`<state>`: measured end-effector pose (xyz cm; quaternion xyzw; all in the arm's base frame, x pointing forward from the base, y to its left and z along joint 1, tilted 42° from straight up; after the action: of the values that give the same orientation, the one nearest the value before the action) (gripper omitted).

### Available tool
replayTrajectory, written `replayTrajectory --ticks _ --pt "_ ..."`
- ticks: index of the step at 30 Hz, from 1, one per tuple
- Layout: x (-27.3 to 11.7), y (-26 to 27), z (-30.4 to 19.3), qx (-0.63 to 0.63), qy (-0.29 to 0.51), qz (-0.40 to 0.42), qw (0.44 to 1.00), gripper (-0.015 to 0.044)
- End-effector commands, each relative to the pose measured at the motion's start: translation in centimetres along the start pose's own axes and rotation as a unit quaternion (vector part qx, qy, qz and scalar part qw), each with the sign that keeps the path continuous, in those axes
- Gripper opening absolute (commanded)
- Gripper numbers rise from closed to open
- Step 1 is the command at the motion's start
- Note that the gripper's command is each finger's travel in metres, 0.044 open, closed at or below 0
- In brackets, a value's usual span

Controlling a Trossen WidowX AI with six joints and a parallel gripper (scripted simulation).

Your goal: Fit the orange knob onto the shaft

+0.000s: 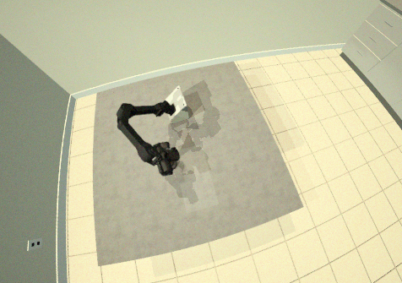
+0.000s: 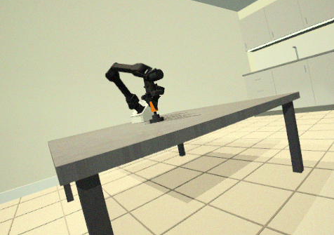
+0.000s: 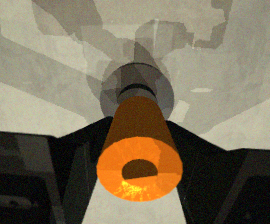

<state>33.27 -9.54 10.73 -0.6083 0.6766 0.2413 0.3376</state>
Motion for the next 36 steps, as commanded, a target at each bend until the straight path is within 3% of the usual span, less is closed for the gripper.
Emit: replayTrajectory --ticks 1,36 --pt "-0.08 -0.13 -0.19 0.001 0.000 -0.002 1.000 0.0000" --pt "-0.10 0.06 -0.17 0.001 0.000 -0.002 1.000 0.0000"
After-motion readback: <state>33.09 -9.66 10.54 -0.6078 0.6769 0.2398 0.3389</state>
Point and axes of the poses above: the point midway between the two fingers, 35 mm back from their tips, its own x axis out along the fingers, its own y axis across the jaws, z = x × y, the point moved 1 cm from there along -x, back along the fingers, and after that the axes turned 4 degrees about -x, right-handed, at the moved point
